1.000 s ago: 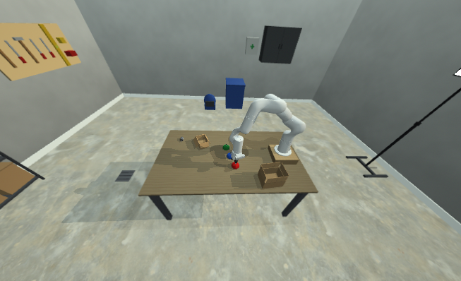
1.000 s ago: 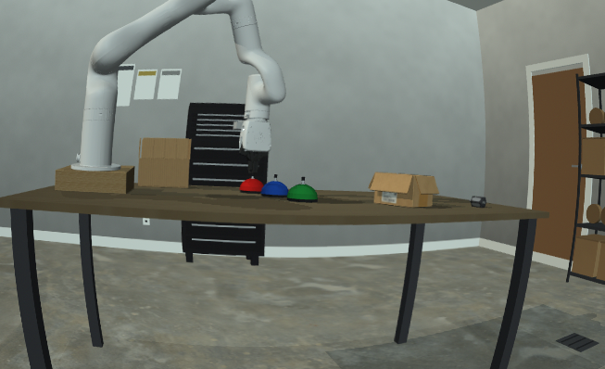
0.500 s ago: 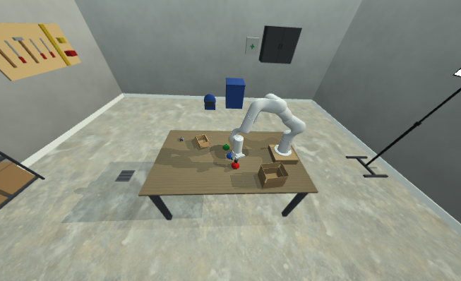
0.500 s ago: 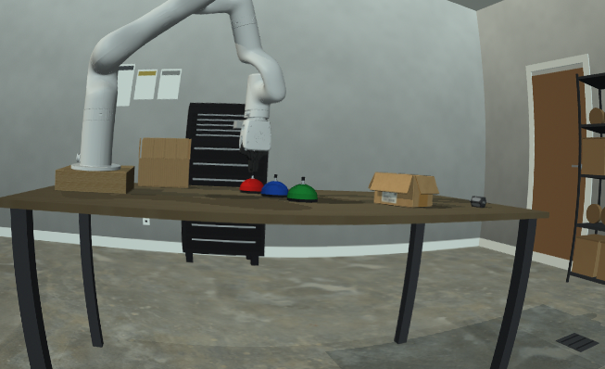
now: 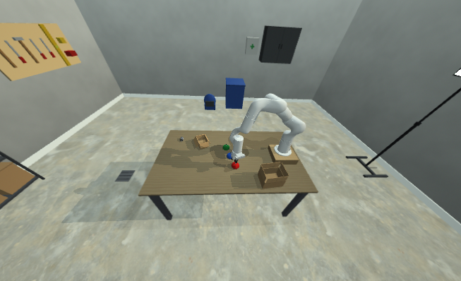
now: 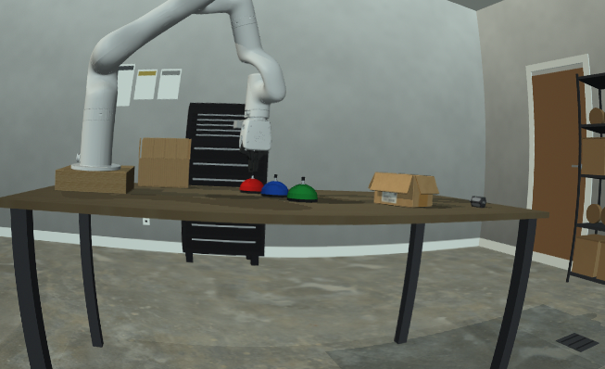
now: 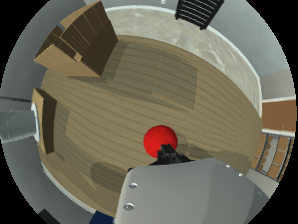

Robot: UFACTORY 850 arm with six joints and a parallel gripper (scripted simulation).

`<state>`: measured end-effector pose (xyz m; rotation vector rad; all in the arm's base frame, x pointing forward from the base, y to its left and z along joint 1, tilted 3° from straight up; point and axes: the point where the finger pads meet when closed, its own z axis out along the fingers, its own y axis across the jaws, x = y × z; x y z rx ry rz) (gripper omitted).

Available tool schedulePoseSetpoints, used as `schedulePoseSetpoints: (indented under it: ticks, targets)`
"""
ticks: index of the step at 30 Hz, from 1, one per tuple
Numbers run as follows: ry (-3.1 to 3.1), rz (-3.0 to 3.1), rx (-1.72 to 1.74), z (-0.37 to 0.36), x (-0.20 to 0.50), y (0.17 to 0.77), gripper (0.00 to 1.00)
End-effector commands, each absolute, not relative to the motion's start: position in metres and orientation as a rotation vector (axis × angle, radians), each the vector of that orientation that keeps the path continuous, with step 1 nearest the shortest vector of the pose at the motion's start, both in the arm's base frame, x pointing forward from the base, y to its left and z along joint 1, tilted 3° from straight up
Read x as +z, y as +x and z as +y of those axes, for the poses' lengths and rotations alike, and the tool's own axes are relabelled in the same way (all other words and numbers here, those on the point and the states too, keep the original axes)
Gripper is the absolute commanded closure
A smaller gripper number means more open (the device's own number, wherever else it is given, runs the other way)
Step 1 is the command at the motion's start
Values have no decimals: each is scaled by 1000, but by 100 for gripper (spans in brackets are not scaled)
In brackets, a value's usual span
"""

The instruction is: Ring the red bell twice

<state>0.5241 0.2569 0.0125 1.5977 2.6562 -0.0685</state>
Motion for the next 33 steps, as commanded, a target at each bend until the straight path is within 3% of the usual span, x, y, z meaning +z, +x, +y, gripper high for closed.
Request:
schedulePoseSetpoints:
  ticks: [1, 33]
  targets:
    - [1597, 2655, -66, 257, 13, 525, 100]
    - [1597, 2655, -66, 258, 19, 525, 100]
